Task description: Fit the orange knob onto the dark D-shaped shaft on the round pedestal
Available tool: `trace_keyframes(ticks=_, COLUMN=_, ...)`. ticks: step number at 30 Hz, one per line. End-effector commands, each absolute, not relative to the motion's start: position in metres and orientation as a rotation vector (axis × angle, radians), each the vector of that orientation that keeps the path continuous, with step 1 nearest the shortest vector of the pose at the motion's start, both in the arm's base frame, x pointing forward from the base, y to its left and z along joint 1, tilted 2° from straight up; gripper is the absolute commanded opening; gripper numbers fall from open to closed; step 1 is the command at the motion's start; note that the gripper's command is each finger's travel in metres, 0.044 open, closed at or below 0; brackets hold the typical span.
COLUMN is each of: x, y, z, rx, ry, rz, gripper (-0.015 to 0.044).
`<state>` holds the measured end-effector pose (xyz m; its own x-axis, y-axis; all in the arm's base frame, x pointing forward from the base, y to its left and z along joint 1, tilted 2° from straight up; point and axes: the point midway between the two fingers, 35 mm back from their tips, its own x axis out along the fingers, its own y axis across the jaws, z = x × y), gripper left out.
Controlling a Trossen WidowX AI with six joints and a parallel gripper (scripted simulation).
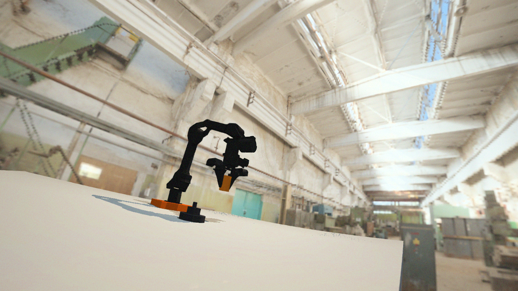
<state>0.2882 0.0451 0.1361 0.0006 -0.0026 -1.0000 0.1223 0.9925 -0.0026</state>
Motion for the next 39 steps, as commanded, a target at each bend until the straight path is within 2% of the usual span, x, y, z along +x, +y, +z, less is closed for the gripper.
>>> trace_keyframes(ticks=1, x=0.292, y=0.036, z=0.134, rx=0.089, ry=1.565, rz=-0.099, gripper=0.0)
trace_keyframes(ticks=39, x=0.307, y=-0.081, z=0.104, rx=0.077, ry=1.563, rz=-0.109, gripper=0.0)
